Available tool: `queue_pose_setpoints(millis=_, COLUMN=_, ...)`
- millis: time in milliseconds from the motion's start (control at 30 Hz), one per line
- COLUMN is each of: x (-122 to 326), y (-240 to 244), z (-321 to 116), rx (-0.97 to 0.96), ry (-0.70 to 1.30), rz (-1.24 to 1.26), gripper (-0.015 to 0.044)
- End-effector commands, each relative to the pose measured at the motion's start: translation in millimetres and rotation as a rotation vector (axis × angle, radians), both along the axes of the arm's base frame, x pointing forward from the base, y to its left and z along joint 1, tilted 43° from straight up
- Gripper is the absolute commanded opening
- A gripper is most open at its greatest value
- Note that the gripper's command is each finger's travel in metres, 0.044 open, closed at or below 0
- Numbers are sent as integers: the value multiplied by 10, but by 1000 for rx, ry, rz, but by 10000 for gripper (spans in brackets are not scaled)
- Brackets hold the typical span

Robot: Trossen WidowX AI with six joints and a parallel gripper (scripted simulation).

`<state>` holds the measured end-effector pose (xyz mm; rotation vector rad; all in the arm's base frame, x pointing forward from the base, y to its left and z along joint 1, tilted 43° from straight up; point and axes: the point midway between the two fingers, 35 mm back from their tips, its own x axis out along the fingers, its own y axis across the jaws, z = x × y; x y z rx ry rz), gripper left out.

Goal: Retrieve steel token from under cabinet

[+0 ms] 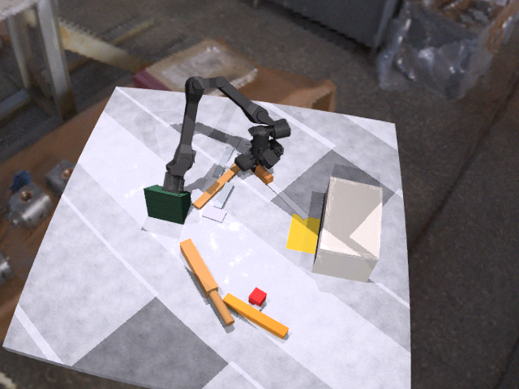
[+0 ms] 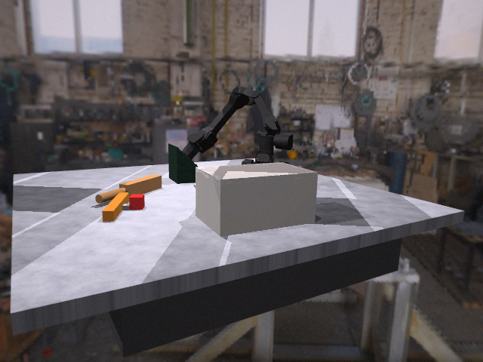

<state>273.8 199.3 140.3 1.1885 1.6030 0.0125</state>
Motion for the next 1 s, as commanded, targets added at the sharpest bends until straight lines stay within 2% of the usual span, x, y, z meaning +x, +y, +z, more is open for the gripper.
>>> queue_pose_setpoints(millis=0, x=33, y=22, z=59, rx=11, ry=-13, rz=-1, gripper=0)
queue_pose_setpoints(millis=967, x=137, y=-73, z=-20, rx=0, ry=-84, rz=75, gripper=0)
